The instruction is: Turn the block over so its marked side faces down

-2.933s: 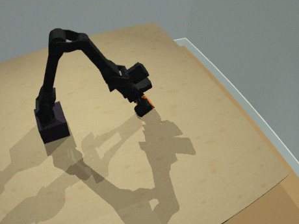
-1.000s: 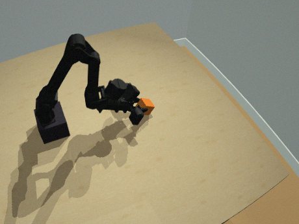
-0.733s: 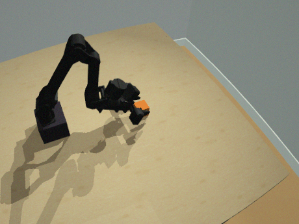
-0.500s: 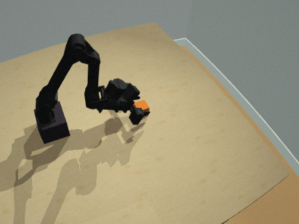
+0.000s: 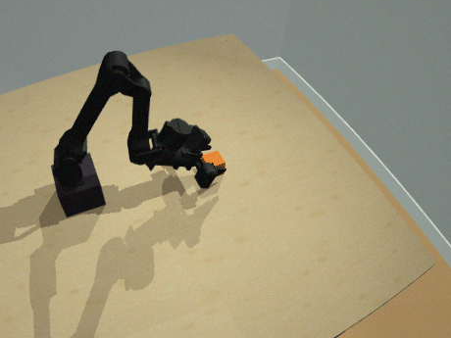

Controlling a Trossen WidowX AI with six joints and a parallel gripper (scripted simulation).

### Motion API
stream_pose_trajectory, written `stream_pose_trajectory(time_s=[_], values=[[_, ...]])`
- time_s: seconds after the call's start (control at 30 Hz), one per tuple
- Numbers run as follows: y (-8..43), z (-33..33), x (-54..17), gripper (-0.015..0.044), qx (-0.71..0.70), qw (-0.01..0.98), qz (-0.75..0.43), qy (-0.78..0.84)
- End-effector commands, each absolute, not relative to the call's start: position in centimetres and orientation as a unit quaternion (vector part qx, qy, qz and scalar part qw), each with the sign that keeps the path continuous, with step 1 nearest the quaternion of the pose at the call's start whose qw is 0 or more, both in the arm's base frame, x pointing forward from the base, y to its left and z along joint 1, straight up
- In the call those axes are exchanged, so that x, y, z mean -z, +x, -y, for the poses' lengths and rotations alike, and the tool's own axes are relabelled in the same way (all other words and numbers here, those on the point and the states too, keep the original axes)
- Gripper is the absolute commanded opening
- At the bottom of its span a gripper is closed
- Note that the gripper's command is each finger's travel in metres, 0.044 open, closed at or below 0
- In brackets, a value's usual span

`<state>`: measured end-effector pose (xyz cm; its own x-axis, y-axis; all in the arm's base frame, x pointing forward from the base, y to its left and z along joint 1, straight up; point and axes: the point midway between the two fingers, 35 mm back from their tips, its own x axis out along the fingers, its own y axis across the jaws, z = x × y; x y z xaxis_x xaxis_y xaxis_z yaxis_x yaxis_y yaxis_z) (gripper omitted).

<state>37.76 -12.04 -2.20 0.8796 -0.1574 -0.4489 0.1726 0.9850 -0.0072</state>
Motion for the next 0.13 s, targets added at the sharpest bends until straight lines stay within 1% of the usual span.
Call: stream_pose_trajectory(time_s=[0.0,0.1], values=[[37.75,11.98,2.20,0.0440,0.084,0.969,-0.230,0.018],[37.75,11.98,2.20,0.0440,0.084,0.969,-0.230,0.018]])
